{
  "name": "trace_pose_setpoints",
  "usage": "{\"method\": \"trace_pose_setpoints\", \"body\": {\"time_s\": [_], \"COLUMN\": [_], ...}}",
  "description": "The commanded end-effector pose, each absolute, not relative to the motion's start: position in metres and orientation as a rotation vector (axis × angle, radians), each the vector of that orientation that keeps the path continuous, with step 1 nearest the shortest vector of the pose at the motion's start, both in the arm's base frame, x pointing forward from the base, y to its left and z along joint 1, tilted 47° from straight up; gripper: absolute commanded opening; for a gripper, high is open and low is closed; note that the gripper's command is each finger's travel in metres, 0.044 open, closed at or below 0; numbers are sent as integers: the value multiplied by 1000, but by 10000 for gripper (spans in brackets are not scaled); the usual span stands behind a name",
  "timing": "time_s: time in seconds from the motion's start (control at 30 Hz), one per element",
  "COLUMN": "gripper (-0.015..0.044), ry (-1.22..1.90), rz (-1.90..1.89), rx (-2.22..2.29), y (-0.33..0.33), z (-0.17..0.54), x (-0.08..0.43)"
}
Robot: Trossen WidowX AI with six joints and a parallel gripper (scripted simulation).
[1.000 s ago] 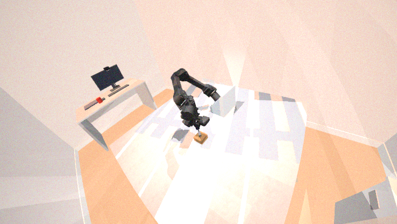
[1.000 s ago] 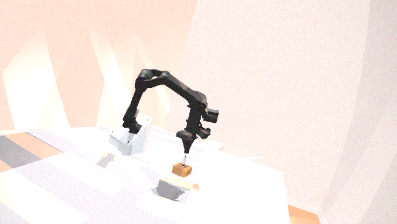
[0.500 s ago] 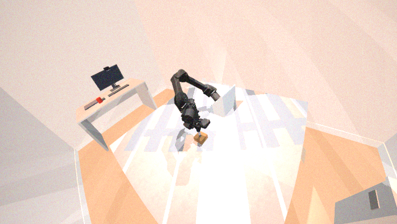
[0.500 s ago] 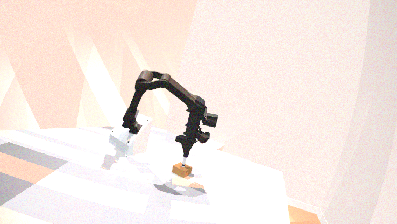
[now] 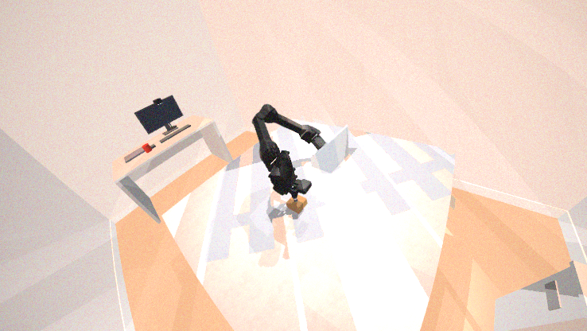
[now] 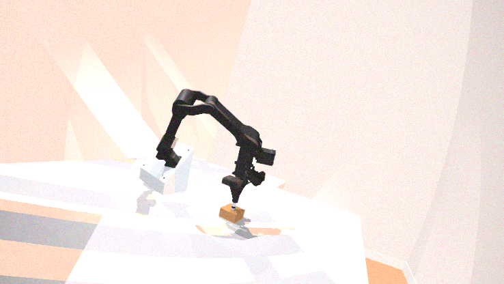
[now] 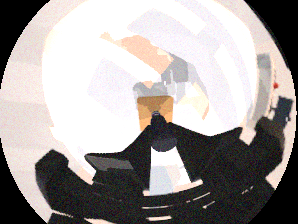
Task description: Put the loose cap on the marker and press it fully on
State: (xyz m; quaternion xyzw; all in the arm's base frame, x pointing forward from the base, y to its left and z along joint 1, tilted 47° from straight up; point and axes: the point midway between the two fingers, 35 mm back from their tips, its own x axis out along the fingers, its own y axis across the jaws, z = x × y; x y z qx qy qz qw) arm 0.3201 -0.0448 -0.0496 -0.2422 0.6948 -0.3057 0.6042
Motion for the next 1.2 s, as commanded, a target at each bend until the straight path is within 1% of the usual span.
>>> {"method": "trace_pose_setpoints", "body": {"time_s": [0.0,0.3,0.87,0.93,1.07,1.17], "gripper": [0,0,440,440,440,440], "ry": [1610,1610,1610,1610,1611,1612], "rz": [-706,-707,-710,-709,-706,-707], "rx": [-571,-571,-563,-562,-559,-560], "y": [-49,-52,-52,-50,-7,2], "z": [-54,-57,-56,-54,-14,-5], "x": [318,318,317,318,328,329]}}
